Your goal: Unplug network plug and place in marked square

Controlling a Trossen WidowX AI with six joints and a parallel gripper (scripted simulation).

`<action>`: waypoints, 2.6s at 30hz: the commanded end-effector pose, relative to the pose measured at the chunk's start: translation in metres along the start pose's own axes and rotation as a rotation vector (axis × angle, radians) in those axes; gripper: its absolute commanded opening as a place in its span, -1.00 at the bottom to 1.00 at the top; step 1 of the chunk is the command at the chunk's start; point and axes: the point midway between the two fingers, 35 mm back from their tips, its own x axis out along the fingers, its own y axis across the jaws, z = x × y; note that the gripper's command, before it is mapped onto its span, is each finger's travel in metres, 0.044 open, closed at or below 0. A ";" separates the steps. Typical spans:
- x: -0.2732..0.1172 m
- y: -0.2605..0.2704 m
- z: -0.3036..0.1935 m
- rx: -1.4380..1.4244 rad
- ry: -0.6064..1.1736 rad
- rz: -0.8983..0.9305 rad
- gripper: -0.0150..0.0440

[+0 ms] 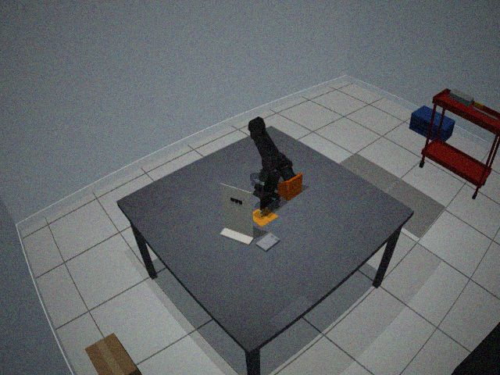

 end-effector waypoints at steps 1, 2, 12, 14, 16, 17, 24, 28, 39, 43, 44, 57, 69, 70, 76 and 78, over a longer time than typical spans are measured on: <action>0.004 -0.005 -0.001 -0.011 0.005 -0.008 -0.49; 0.004 -0.006 -0.001 -0.011 0.005 -0.008 -0.49; 0.012 -0.012 -0.001 -0.012 0.004 -0.008 -0.49; 0.013 -0.013 -0.001 -0.012 0.004 -0.008 -0.49; 0.014 -0.014 0.000 -0.012 0.003 -0.007 -0.49; 0.015 -0.015 0.000 -0.012 0.003 -0.007 -0.49; 0.019 -0.019 0.001 -0.013 0.002 -0.006 -0.49; 0.022 -0.022 0.001 -0.013 0.001 -0.006 -0.49; 0.025 -0.023 0.003 -0.014 0.000 -0.005 -0.49; 0.027 -0.023 0.004 -0.014 0.000 -0.005 -0.49; 0.027 -0.023 0.005 -0.014 0.000 -0.005 -0.49; 0.027 -0.022 0.006 -0.007 -0.005 -0.001 -0.14; 0.023 -0.022 0.005 -0.007 -0.004 -0.002 0.04; 0.022 -0.021 0.005 -0.007 -0.003 -0.003 0.04; 0.018 -0.021 0.004 -0.008 -0.002 -0.004 0.04; 0.016 -0.021 0.004 -0.008 -0.002 -0.004 0.04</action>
